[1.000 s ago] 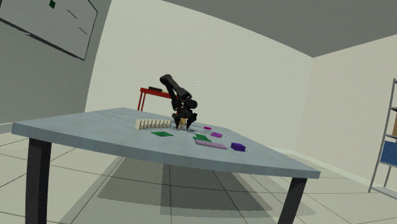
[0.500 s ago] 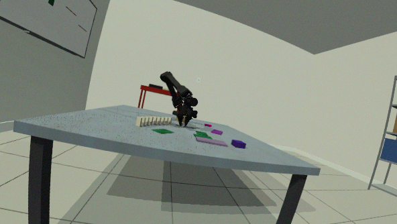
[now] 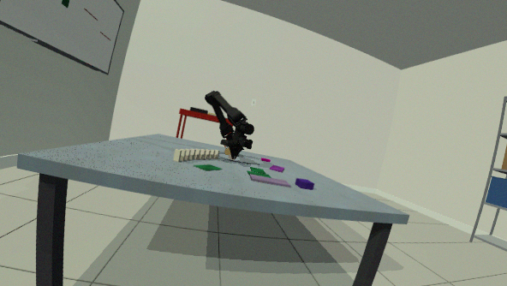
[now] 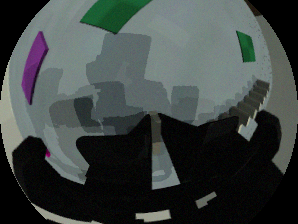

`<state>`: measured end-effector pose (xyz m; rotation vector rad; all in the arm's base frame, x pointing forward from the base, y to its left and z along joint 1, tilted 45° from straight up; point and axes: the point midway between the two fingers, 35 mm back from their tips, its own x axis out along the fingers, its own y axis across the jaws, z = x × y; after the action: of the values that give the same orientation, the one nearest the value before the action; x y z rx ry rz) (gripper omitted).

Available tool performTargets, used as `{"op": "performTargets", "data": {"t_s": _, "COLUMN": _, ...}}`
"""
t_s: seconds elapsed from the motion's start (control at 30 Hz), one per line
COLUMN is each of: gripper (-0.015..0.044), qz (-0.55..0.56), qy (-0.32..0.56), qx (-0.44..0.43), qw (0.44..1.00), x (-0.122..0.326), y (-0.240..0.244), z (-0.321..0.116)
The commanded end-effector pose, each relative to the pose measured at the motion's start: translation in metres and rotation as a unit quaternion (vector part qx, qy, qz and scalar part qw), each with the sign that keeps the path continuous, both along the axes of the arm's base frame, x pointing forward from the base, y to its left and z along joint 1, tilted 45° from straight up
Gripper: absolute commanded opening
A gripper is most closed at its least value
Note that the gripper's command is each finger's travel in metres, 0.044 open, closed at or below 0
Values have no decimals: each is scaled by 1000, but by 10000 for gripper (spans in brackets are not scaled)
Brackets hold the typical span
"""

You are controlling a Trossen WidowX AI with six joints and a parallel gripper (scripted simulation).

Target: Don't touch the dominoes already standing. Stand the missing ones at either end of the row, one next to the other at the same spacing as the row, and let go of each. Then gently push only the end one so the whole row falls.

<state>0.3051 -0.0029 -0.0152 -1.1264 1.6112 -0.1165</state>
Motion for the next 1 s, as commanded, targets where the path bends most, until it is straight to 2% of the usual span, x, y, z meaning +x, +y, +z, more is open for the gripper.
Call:
{"op": "performTargets", "data": {"t_s": 0.0, "gripper": 28, "qz": 7, "qy": -10, "qx": 6, "qw": 1000, "x": -3, "y": 38, "z": 30}}
{"op": "performTargets", "data": {"t_s": 0.1, "gripper": 28, "qz": 7, "qy": -10, "qx": 7, "qw": 1000, "x": -8, "y": 57, "z": 46}}
{"op": "performTargets", "data": {"t_s": 0.3, "gripper": 28, "qz": 9, "qy": -8, "qx": 7, "qw": 1000, "x": -9, "y": 59, "z": 44}}
{"op": "performTargets", "data": {"t_s": 0.57, "gripper": 28, "qz": 119, "qy": 101, "qx": -2, "qw": 988, "x": -88, "y": 116, "z": -20}}
{"op": "performTargets", "data": {"t_s": 0.73, "gripper": 28, "qz": 118, "qy": 106, "qx": 5, "qw": 987, "x": -90, "y": 116, "z": -24}}
{"op": "performTargets", "data": {"t_s": 0.97, "gripper": 28, "qz": 99, "qy": 132, "qx": 90, "qw": 982, "x": -93, "y": 107, "z": -49}}
